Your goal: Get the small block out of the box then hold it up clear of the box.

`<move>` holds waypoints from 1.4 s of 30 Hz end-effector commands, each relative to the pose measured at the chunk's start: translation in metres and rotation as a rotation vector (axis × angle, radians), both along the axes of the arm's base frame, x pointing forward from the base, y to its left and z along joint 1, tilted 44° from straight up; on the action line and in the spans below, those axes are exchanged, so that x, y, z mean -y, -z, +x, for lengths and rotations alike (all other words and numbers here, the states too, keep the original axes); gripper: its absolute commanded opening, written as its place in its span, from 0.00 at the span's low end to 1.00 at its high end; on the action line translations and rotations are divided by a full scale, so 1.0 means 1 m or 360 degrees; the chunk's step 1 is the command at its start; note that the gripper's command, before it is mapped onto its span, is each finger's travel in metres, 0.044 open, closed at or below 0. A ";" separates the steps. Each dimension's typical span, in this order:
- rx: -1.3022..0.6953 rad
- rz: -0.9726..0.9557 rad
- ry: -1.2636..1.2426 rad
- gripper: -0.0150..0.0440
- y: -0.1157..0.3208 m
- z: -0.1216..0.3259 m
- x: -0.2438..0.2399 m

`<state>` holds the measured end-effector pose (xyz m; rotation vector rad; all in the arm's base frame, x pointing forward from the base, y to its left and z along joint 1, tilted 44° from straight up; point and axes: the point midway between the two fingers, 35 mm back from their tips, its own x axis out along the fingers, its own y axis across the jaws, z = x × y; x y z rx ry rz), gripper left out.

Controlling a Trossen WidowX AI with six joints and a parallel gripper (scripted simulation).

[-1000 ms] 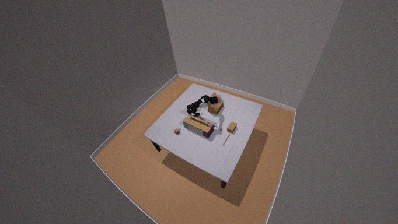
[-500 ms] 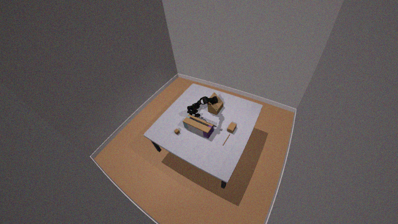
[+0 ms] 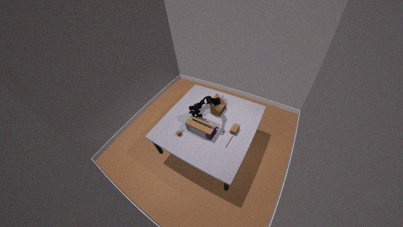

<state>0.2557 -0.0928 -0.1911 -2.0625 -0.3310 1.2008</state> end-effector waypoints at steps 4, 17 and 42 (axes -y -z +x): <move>0.0011 -0.0023 0.0007 0.25 -0.025 -0.005 0.026; -0.0122 -0.0006 0.0180 0.25 -0.056 -0.014 0.042; -0.0462 0.0057 0.0698 0.25 -0.124 -0.055 0.061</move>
